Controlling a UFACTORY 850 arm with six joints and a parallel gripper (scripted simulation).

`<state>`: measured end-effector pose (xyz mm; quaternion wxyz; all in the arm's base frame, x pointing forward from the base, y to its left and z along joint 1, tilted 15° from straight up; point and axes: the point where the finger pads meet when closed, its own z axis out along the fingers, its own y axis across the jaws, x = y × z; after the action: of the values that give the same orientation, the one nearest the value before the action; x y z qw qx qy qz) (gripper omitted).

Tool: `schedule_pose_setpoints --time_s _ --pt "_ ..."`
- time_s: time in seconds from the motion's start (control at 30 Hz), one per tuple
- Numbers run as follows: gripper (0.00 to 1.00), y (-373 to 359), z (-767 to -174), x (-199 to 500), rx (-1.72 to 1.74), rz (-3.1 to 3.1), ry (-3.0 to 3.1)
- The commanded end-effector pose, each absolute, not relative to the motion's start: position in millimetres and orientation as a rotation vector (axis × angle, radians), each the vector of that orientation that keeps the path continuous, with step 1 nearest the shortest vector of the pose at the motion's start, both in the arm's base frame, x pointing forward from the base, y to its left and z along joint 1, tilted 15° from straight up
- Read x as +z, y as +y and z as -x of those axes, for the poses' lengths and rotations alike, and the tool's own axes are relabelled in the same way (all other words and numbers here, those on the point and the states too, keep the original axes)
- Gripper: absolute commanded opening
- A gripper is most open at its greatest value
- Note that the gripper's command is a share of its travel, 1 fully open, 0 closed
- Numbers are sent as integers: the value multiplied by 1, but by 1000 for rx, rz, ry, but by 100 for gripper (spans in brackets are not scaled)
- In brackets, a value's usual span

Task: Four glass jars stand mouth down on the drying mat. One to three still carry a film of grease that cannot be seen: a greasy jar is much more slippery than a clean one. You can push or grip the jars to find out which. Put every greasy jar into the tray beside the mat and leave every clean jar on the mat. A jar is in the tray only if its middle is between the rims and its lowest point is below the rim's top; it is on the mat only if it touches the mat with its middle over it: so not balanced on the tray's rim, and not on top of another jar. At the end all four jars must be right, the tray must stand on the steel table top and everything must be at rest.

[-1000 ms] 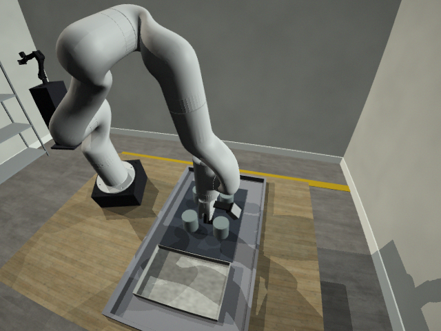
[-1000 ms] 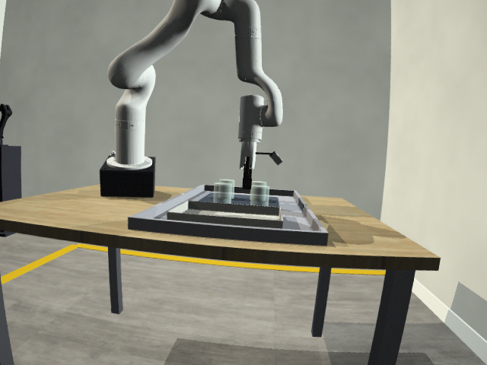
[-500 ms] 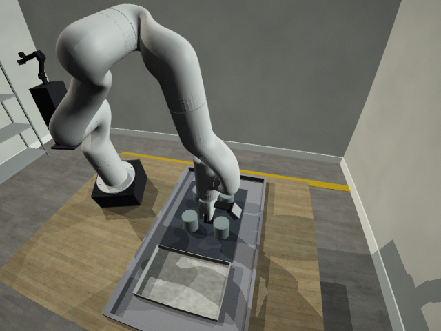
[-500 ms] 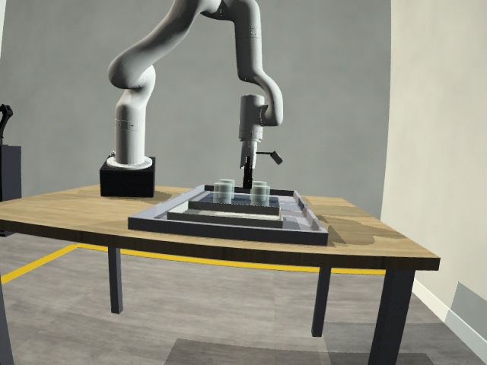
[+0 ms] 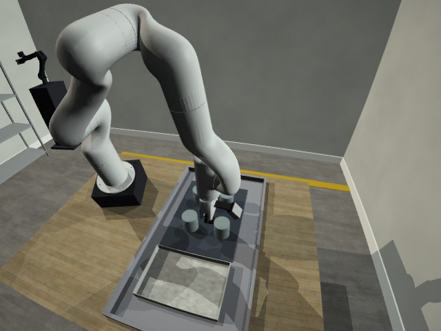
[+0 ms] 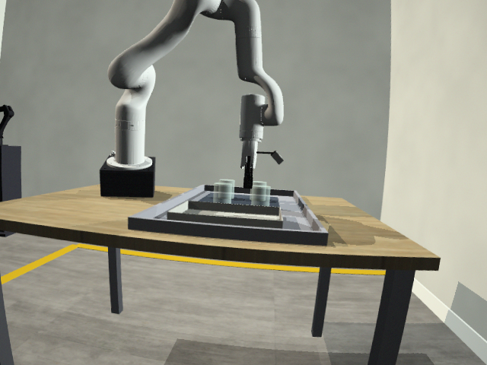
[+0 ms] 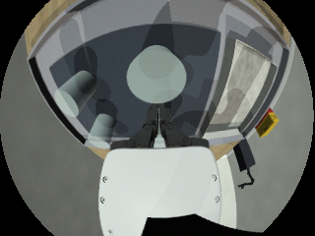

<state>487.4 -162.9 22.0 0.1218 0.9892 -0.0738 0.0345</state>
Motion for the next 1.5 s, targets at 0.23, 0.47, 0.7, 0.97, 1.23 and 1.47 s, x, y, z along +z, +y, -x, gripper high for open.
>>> schedule_pose_setpoints --time_s 0.23,0.47,0.7,0.97,1.23,1.47 --pt "0 -163 -490 24 103 -2887 -215" --pt "0 -163 -490 25 103 -2887 -215" --pt "0 -162 -486 23 103 -2887 -215" --pt "0 -162 -473 18 103 -2887 -215" --pt "0 -161 -466 15 103 -2887 -215" --pt "0 -161 -466 15 103 -2887 -215"
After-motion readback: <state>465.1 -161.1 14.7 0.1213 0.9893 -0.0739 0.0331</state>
